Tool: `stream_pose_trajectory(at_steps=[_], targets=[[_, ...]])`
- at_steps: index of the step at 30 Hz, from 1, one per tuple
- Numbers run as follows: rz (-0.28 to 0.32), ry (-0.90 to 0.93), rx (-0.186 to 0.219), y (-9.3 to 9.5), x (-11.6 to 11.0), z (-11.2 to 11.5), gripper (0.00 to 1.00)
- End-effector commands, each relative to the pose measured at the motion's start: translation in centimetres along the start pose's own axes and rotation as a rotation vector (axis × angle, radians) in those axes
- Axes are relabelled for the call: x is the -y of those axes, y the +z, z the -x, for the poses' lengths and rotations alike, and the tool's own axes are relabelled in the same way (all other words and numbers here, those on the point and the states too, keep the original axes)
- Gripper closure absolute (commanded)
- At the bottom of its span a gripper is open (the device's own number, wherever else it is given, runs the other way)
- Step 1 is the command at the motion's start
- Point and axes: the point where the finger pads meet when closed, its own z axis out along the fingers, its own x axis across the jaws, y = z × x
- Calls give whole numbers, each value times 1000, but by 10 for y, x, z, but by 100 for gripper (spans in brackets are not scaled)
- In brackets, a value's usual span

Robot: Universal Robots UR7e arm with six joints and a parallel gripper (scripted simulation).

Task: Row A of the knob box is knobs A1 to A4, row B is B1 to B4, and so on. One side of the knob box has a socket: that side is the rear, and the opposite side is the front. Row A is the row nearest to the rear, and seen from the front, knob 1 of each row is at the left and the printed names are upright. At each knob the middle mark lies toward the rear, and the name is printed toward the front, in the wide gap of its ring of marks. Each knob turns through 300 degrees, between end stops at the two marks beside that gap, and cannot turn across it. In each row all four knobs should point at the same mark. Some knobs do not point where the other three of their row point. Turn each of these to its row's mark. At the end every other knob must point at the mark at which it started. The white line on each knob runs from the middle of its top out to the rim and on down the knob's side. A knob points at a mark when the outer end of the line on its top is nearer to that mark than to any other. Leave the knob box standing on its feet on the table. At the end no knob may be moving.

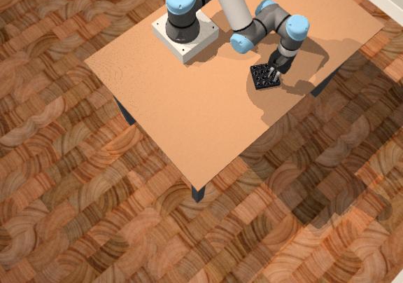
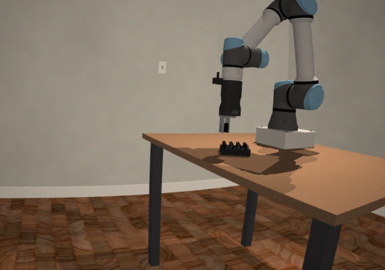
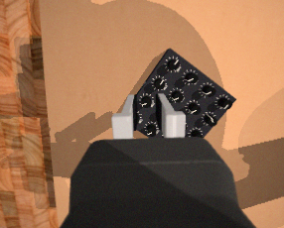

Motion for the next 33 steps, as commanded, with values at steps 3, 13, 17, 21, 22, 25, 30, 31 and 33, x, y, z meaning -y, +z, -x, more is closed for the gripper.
stream_pose_trajectory(at_steps=[3, 13, 17, 21, 22, 25, 30, 31, 33], targets=[[5, -193, 2, -3, 0, 1, 54], [5, -444, 3, -6, -1, 1, 54], [5, -495, 3, -6, -1, 1, 54], [5, -626, 3, -8, -3, 1, 54], [5, -651, 3, -8, -3, 1, 54], [5, -728, 4, -9, -4, 1, 54], [5, -850, 4, -10, -6, 0, 54], [4, -871, 4, -10, -6, 0, 54], [4, -889, 4, -11, -6, 0, 54]])
